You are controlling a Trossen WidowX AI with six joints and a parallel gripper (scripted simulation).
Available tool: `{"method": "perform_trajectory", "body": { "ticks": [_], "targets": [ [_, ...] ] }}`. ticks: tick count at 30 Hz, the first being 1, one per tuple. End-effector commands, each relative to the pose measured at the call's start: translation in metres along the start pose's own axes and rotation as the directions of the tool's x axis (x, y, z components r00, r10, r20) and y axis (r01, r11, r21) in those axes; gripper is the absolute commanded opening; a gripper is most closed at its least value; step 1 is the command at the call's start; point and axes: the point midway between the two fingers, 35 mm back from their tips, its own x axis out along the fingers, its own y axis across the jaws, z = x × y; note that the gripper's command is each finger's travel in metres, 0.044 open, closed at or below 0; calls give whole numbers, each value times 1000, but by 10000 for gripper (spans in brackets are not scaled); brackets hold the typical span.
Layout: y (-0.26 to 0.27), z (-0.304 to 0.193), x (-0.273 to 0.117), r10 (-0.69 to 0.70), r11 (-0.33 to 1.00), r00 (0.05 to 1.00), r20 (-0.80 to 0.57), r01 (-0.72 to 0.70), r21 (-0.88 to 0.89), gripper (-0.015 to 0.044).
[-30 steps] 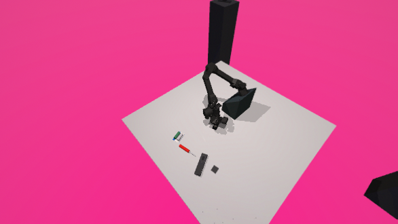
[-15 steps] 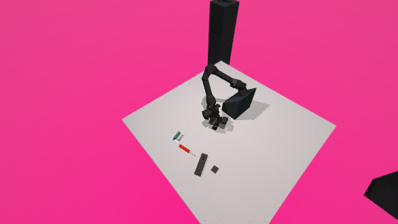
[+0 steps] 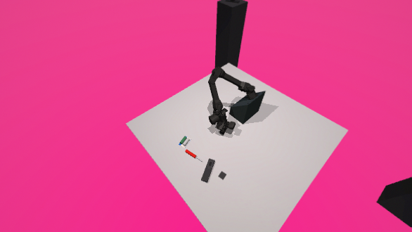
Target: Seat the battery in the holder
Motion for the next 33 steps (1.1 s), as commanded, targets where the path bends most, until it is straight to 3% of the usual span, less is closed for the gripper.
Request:
{"method": "perform_trajectory", "body": {
  "ticks": [1, 31, 33],
  "targets": [
    [-1, 4, 0, -2, 1000, 1000, -3, 2, 3, 79],
    [-2, 7, -1, 7, 1000, 1000, -10, -7, 4, 79],
    [-2, 7, -1, 7, 1000, 1000, -10, -7, 4, 131]
  ]
}}
